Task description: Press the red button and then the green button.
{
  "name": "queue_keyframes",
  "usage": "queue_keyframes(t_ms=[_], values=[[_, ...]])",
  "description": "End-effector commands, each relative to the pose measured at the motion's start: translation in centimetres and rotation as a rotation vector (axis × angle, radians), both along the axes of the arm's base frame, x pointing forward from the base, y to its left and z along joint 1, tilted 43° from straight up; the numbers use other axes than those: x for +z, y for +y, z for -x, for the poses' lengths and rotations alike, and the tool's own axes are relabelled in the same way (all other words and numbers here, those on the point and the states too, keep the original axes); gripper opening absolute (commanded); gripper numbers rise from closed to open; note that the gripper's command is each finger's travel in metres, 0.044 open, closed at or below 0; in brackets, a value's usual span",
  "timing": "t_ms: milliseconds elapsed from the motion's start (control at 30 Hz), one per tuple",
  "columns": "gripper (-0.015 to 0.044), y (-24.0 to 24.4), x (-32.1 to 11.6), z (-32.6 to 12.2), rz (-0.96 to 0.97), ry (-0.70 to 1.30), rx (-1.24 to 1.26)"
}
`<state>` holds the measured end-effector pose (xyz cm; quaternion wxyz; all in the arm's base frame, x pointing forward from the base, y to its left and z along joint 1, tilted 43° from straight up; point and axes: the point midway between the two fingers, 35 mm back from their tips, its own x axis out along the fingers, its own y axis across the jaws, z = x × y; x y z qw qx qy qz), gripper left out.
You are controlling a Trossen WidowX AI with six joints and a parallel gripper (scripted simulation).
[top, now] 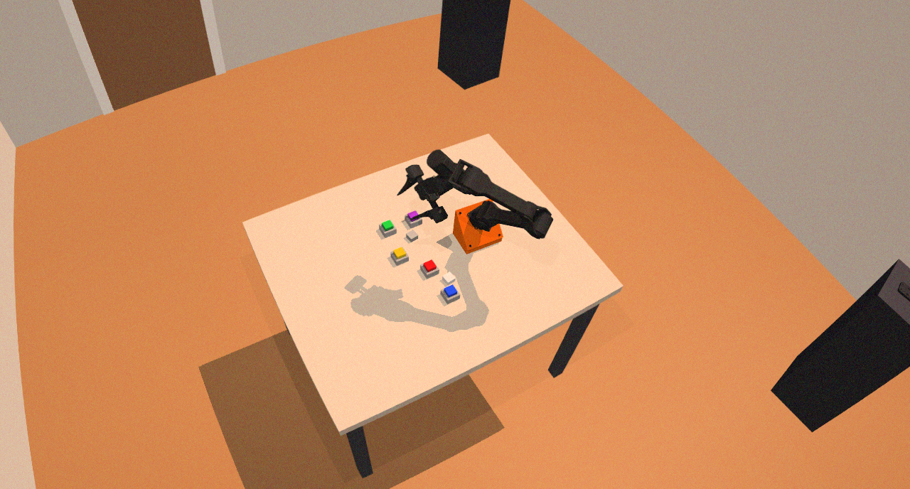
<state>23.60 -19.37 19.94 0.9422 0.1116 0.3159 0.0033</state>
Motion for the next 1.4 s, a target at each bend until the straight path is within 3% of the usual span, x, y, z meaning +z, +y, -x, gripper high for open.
queue_keyframes(t_ms=[0, 267, 667, 867, 1133, 1367], values=[[0.0400, 5.9, -5.0, -1.1, -0.271, 0.239, 0.126], [0.0400, 15.0, -9.3, 1.0, -0.558, 0.682, 0.315], [0.0400, 15.4, -9.4, 1.2, -0.568, 0.705, 0.323], [0.0242, 19.3, -13.7, 0.2, -0.569, 0.703, 0.324], [0.0032, 19.5, -13.9, 0.2, -0.569, 0.703, 0.324], [0.0020, 19.5, -13.9, 0.2, -0.569, 0.703, 0.324]])
